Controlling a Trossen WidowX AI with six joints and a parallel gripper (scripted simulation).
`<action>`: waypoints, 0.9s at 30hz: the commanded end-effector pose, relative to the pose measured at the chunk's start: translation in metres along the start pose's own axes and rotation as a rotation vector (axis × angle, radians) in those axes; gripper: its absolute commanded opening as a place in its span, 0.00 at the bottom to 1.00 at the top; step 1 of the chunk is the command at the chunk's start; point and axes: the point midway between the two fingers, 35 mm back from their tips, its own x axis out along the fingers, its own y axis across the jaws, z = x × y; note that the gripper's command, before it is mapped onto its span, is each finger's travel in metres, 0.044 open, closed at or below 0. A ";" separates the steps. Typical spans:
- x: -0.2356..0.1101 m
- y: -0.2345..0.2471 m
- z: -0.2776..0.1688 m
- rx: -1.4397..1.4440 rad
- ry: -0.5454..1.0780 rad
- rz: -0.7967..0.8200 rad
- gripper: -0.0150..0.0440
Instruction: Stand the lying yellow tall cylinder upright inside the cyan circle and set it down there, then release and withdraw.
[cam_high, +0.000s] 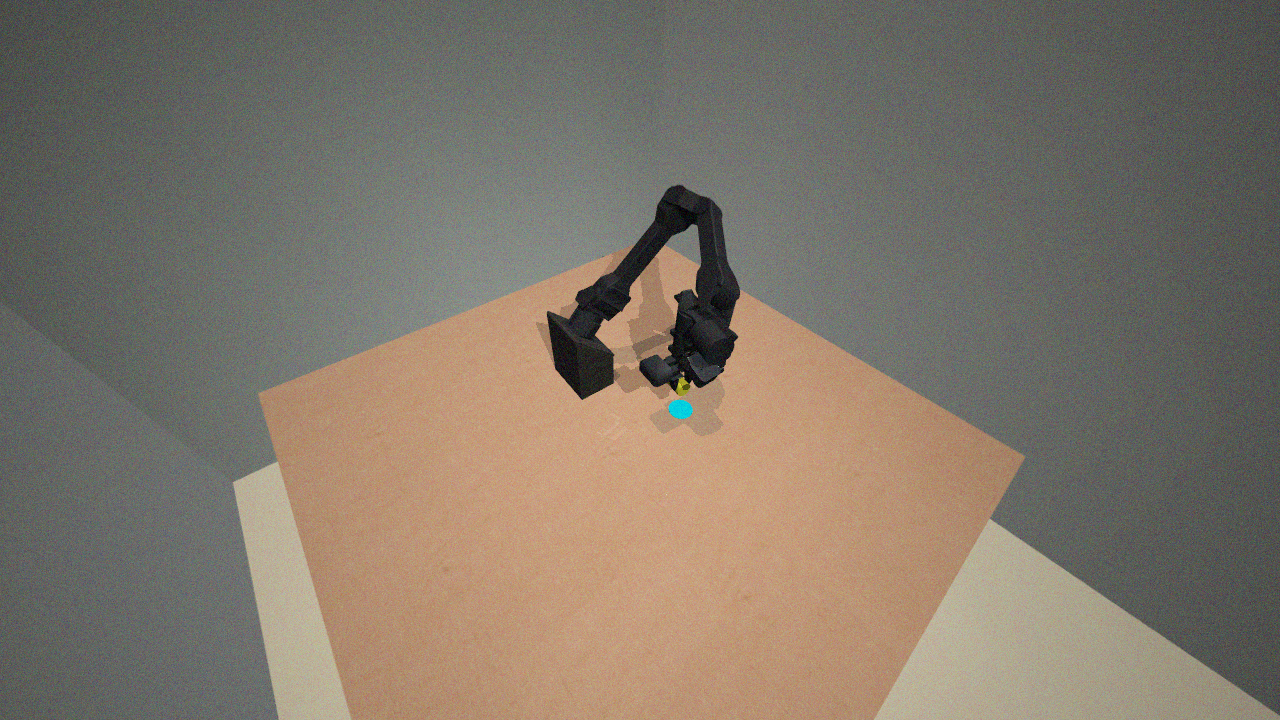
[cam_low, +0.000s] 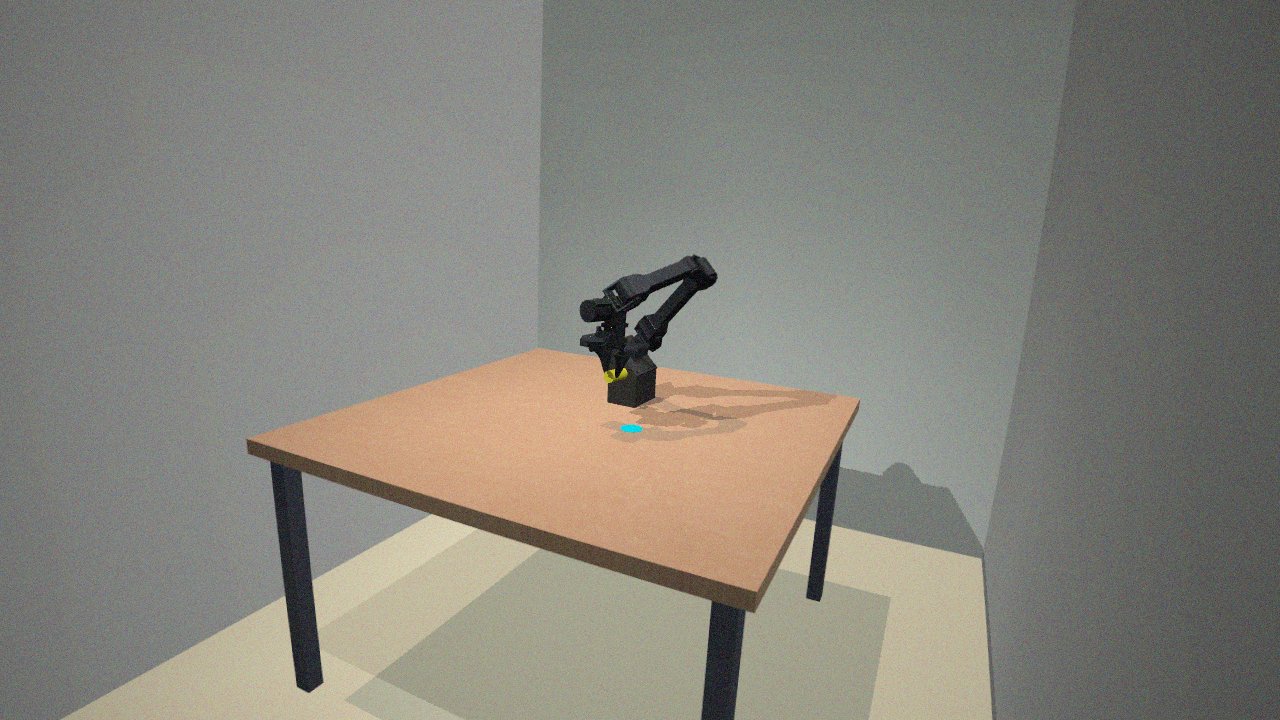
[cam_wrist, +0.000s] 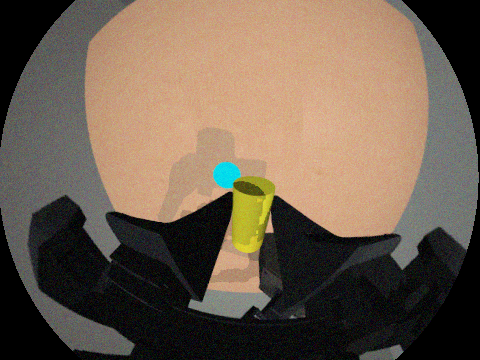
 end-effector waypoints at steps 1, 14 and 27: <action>0.000 0.009 -0.007 0.050 0.003 0.009 0.43; 0.001 0.039 -0.030 0.215 0.011 0.023 0.43; 0.006 0.044 -0.040 0.257 0.015 -0.012 0.43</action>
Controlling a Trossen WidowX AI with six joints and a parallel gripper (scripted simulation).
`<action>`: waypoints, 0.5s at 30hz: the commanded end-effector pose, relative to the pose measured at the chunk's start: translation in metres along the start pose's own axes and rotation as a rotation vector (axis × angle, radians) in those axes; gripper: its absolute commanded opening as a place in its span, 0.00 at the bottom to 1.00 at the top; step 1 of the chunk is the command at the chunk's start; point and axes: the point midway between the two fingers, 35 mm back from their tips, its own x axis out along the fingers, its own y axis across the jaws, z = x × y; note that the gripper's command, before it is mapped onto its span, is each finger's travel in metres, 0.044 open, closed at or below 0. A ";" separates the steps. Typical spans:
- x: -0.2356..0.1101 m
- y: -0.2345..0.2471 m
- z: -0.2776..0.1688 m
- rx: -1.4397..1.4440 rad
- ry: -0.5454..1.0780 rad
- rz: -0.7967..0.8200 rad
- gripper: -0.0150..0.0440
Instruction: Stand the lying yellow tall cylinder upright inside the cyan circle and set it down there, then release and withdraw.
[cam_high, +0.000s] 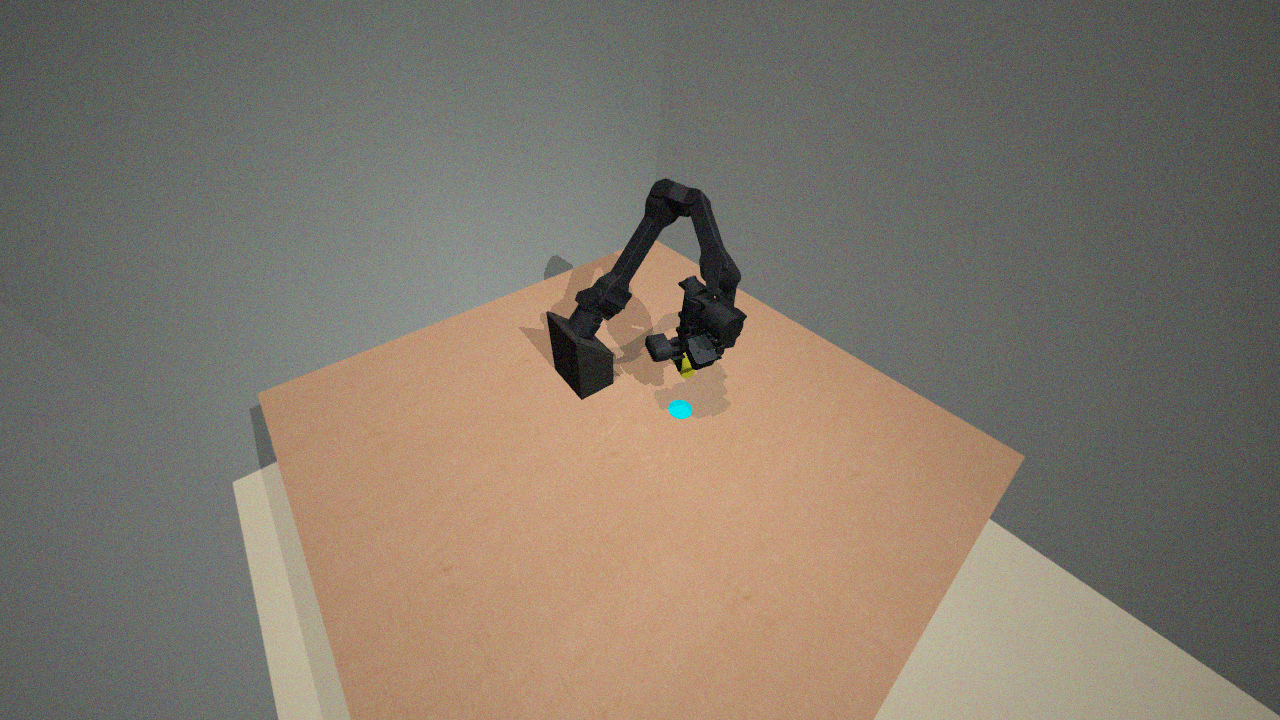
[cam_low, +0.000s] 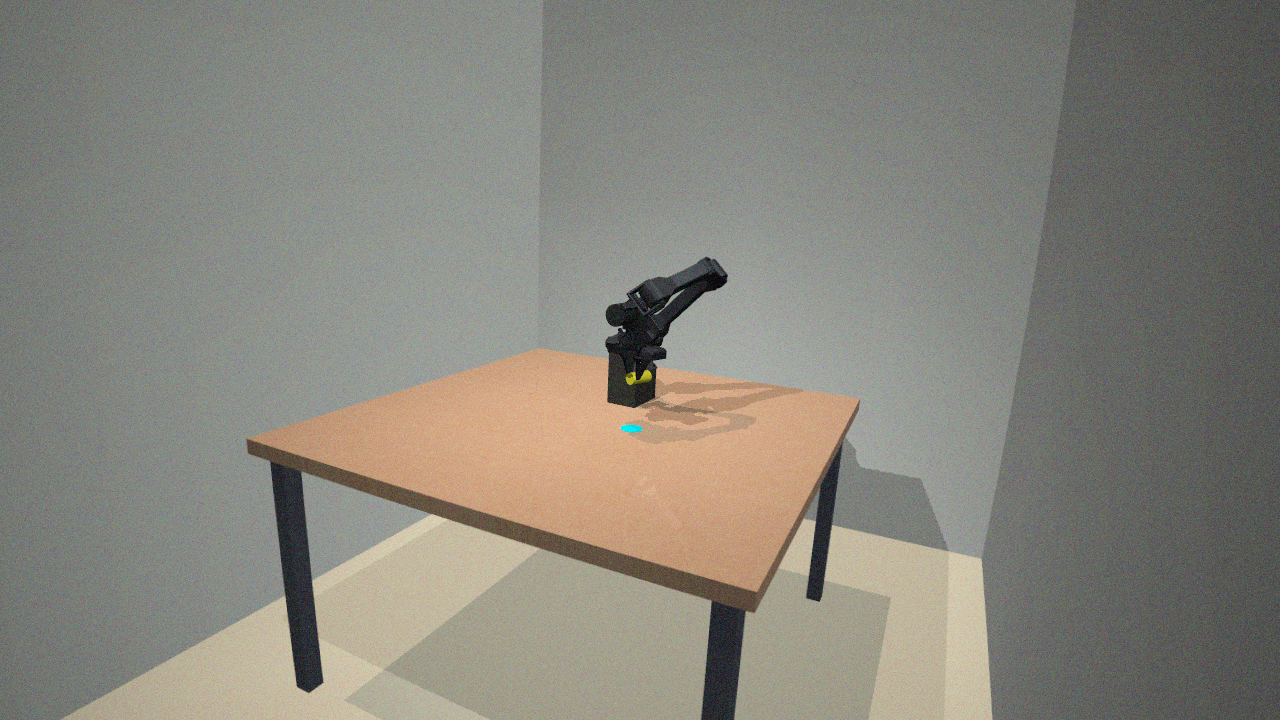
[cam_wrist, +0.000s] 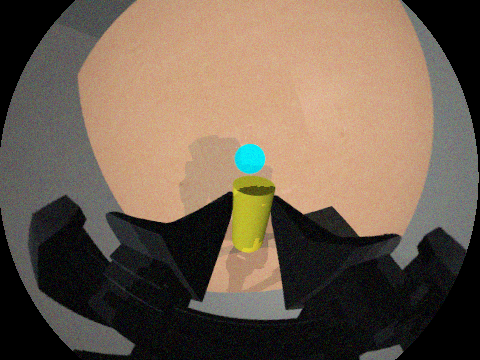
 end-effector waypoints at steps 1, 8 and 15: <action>0.003 -0.002 -0.001 0.004 -0.006 -0.026 0.43; 0.008 -0.006 -0.003 0.001 -0.016 -0.074 0.43; 0.013 -0.010 -0.005 -0.002 -0.028 -0.121 0.43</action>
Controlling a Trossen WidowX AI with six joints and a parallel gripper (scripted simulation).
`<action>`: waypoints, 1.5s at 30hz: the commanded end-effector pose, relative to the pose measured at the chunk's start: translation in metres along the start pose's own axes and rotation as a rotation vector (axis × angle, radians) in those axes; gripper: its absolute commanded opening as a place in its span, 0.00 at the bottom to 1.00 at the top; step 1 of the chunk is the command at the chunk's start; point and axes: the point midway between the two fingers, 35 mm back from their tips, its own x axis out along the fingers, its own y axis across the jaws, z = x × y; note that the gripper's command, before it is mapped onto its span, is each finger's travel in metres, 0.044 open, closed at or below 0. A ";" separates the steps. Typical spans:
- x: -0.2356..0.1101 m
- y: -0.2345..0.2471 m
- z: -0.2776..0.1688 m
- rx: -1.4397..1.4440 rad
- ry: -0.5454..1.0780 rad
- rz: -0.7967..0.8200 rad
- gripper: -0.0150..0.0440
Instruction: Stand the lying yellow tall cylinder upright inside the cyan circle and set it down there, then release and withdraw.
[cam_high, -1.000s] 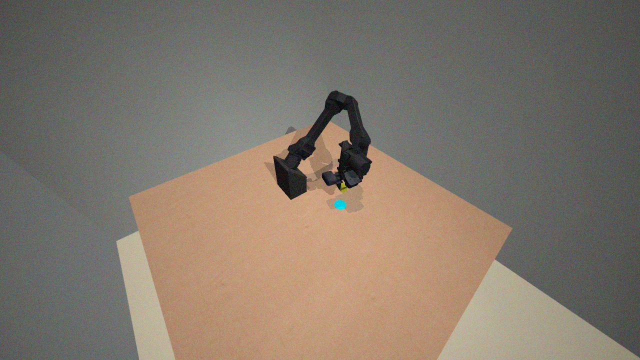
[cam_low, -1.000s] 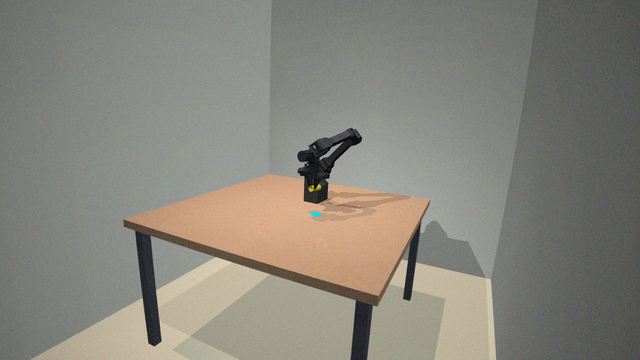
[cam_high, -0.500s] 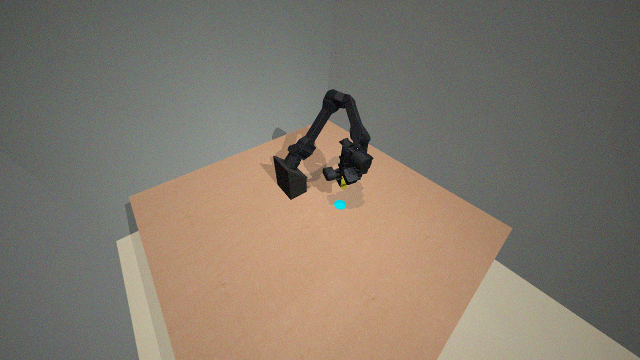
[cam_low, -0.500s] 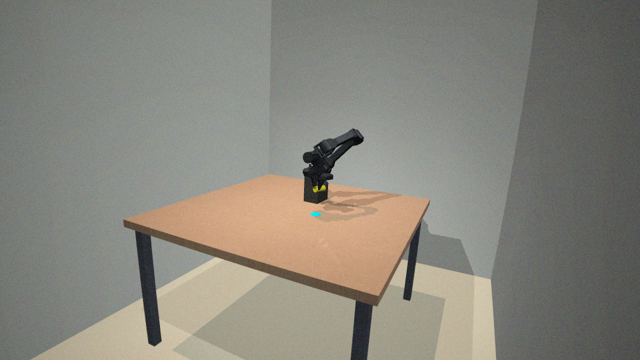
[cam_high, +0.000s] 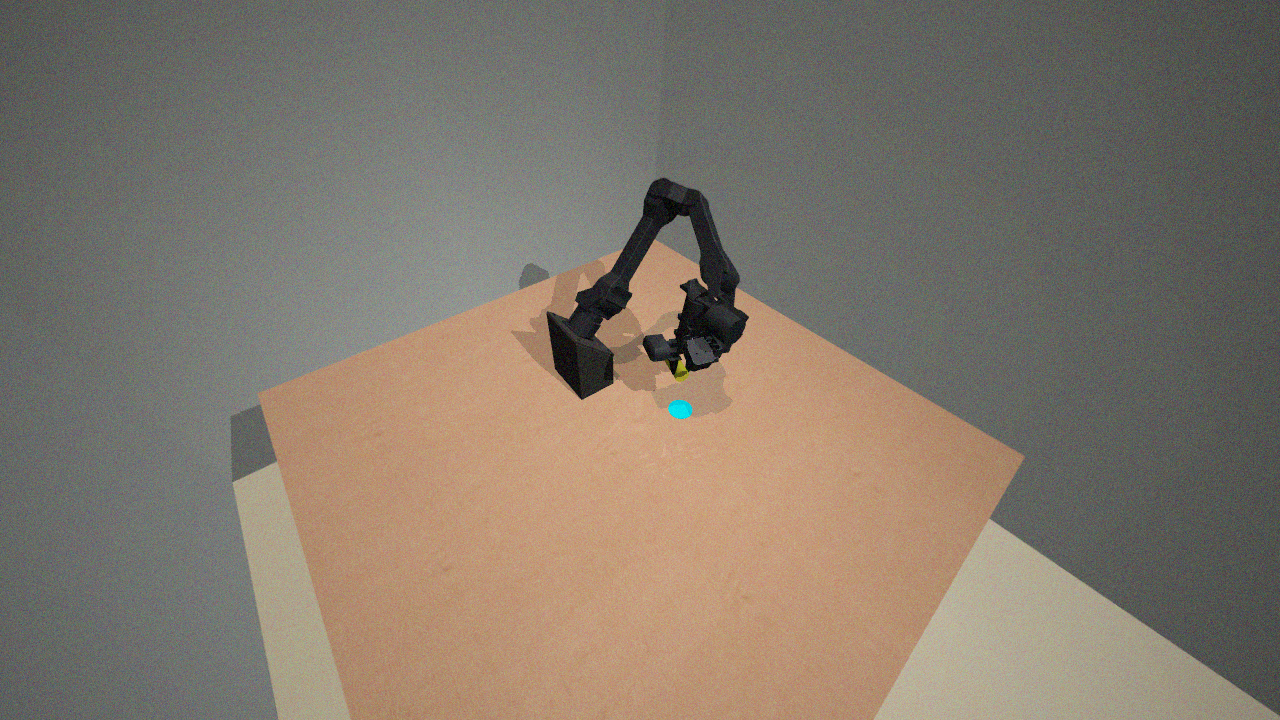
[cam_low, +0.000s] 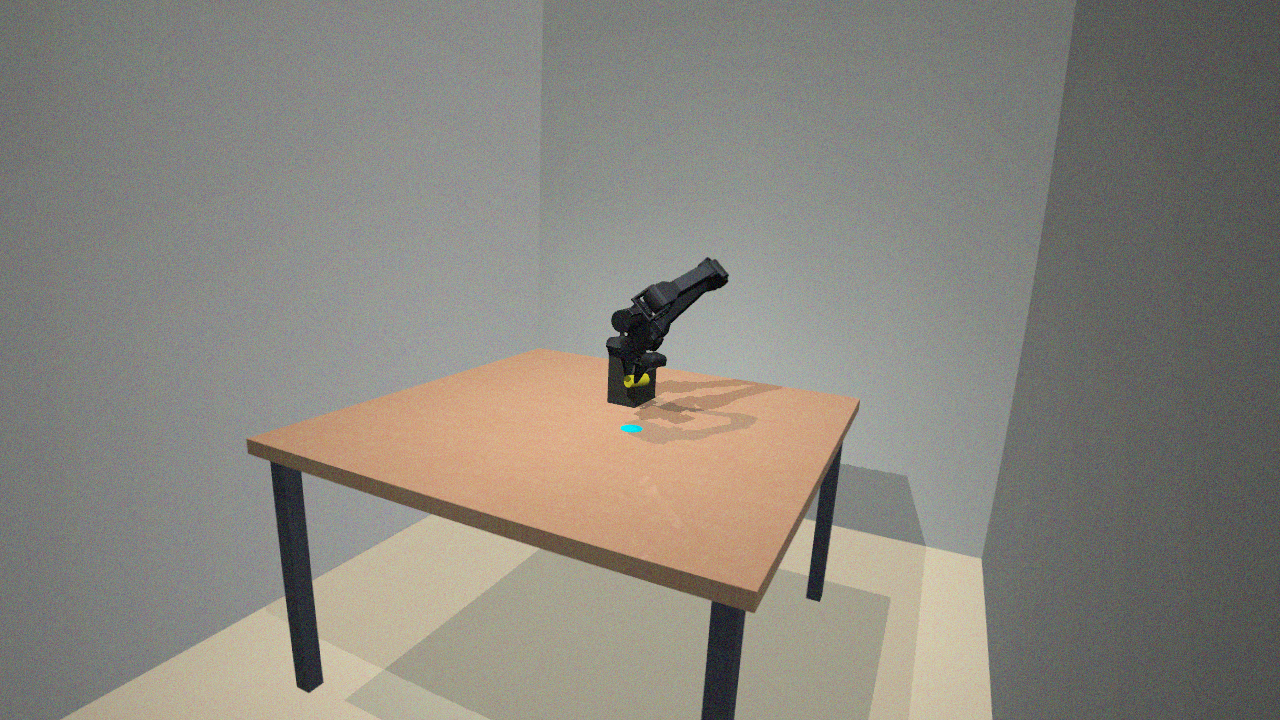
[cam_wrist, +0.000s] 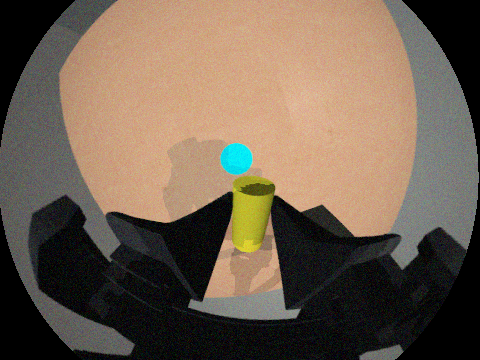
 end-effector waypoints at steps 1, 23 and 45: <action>0.003 -0.002 -0.001 0.003 -0.010 -0.026 0.43; 0.016 -0.012 -0.004 -0.006 -0.071 -0.161 0.43; 0.026 -0.020 -0.005 -0.016 -0.157 -0.276 0.43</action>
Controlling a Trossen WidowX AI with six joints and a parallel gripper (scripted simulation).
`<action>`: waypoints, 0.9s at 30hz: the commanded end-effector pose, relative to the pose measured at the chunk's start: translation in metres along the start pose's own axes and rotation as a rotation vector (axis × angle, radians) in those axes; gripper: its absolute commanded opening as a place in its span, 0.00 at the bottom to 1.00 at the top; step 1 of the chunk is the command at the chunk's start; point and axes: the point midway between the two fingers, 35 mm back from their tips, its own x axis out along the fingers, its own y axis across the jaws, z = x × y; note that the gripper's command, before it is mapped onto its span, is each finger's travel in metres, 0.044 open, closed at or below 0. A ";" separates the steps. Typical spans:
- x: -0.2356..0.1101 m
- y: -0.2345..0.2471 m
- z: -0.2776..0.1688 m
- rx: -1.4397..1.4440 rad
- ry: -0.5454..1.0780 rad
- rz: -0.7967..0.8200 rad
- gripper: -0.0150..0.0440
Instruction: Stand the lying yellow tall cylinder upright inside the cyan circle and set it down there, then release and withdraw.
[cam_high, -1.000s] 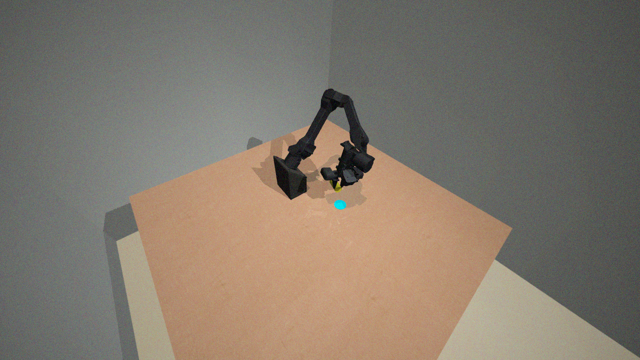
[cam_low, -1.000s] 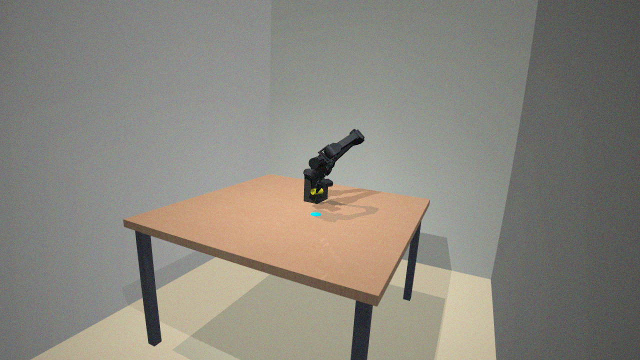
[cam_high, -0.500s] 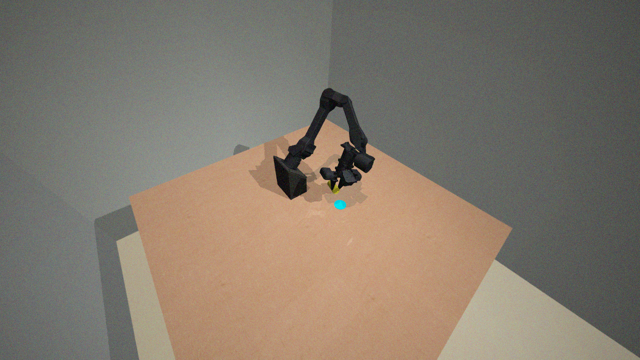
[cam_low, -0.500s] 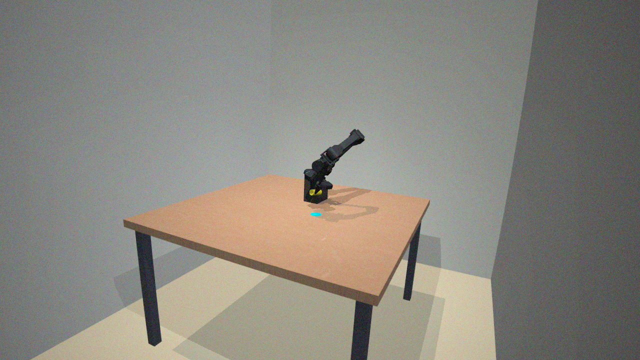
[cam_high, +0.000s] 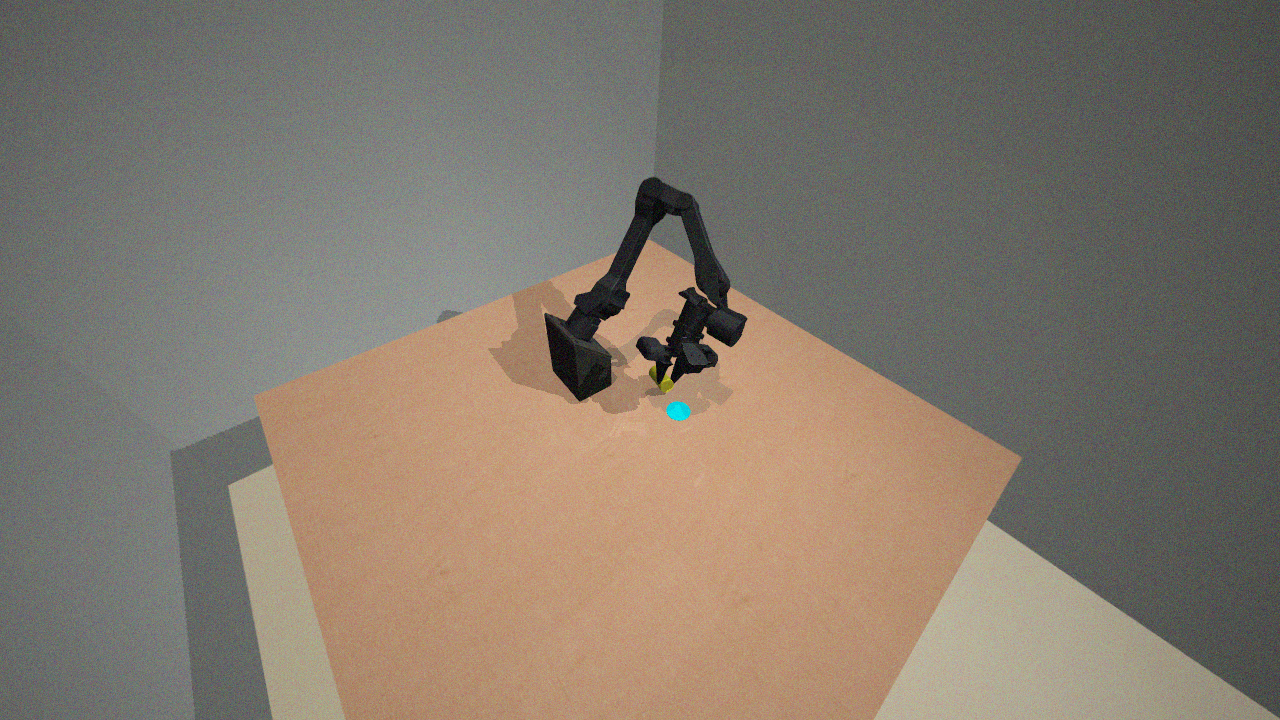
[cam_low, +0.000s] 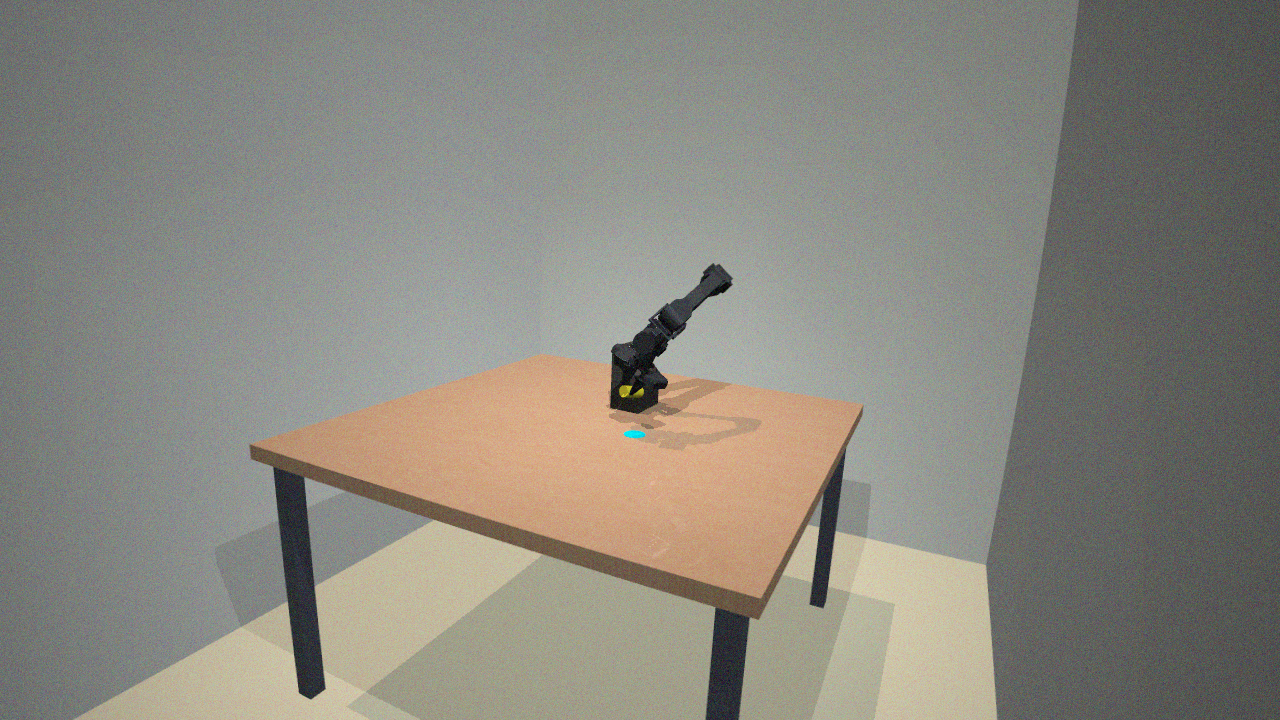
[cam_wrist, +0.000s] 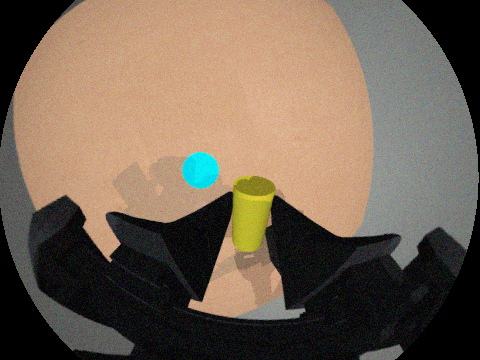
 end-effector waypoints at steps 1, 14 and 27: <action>0.002 -0.002 0.000 0.005 -0.020 -0.020 0.43; 0.007 -0.004 0.000 0.004 -0.082 -0.076 0.43; 0.010 -0.005 0.000 0.005 -0.151 -0.124 0.43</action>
